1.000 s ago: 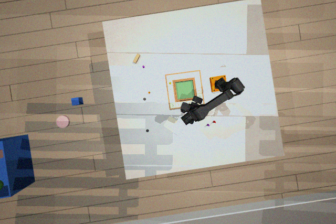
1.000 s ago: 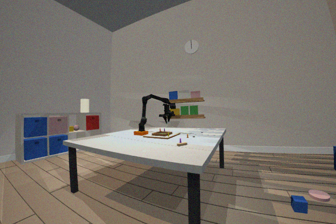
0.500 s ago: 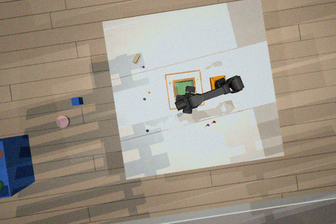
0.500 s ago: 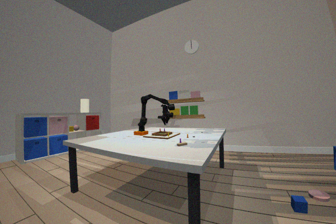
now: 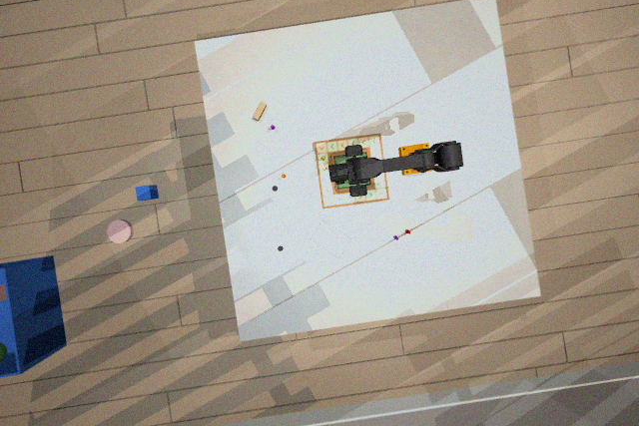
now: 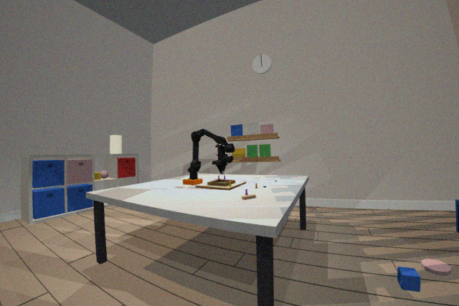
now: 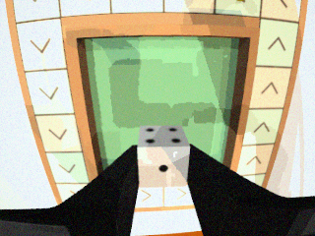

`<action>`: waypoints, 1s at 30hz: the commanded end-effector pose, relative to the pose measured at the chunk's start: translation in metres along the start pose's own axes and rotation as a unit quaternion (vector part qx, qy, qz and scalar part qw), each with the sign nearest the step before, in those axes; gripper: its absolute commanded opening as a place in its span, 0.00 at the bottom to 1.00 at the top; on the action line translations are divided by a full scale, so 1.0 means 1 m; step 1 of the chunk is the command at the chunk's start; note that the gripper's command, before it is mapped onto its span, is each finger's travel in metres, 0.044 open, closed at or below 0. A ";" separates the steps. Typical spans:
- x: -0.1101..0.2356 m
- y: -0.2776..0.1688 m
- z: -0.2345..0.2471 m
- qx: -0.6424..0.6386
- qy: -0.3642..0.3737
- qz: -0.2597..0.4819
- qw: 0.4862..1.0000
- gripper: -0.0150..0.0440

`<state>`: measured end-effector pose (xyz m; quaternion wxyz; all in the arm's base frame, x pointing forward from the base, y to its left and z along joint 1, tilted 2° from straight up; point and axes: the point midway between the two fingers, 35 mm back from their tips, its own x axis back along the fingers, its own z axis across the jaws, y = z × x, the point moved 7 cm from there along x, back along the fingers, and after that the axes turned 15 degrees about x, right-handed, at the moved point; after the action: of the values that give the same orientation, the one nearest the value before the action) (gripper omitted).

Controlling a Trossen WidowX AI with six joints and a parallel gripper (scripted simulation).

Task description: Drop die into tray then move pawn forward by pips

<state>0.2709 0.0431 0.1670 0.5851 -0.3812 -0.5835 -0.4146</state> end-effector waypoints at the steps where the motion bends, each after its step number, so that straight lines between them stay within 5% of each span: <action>1: -0.004 -0.005 -0.008 0.019 0.003 0.003 1.000 0.25; 30: -0.031 -0.046 0.002 0.016 -0.096 -0.397 0.913 0.25</action>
<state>0.2316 0.0292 0.1375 0.3346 -0.1592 -0.7439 -0.5561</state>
